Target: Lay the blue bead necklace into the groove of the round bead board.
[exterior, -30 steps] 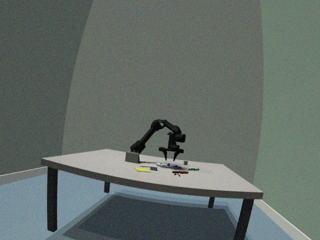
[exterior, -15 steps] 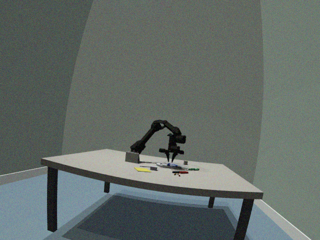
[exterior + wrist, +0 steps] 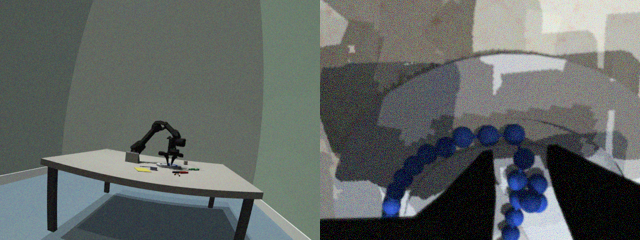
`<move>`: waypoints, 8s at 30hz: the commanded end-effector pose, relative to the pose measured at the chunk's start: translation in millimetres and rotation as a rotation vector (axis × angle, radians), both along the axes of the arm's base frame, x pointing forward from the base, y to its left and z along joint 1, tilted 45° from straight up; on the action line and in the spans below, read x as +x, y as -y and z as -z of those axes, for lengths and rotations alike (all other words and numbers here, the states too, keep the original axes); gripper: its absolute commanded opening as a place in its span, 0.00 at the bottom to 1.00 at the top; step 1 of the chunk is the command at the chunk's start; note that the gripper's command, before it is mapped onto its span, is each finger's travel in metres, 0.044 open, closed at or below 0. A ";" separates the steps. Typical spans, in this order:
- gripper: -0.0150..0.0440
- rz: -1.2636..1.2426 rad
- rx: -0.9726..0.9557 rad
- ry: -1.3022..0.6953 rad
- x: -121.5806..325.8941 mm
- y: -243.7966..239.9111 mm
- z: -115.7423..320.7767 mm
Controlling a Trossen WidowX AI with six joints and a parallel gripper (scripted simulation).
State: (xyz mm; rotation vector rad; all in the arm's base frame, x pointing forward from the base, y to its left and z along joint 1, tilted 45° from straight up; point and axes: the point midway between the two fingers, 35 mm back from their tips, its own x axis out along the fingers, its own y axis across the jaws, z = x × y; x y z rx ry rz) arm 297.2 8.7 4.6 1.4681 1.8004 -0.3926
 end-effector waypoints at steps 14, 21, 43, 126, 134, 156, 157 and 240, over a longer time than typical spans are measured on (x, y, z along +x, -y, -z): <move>0.25 -0.002 0.001 -0.003 -0.9 -2.4 1.8; 0.25 -0.002 0.001 -0.003 -0.9 -2.4 1.8; 0.25 0.001 0.006 -0.008 -1.6 4.4 -5.5; 0.25 0.002 0.008 -0.010 -7.3 4.4 11.0; 0.25 0.002 0.008 -0.010 -7.3 4.4 11.0; 0.25 0.002 0.008 -0.010 -7.3 4.4 11.0; 0.25 0.002 0.008 -0.010 -7.3 4.4 11.0; 0.69 0.029 0.002 -0.035 -6.2 -7.5 -37.3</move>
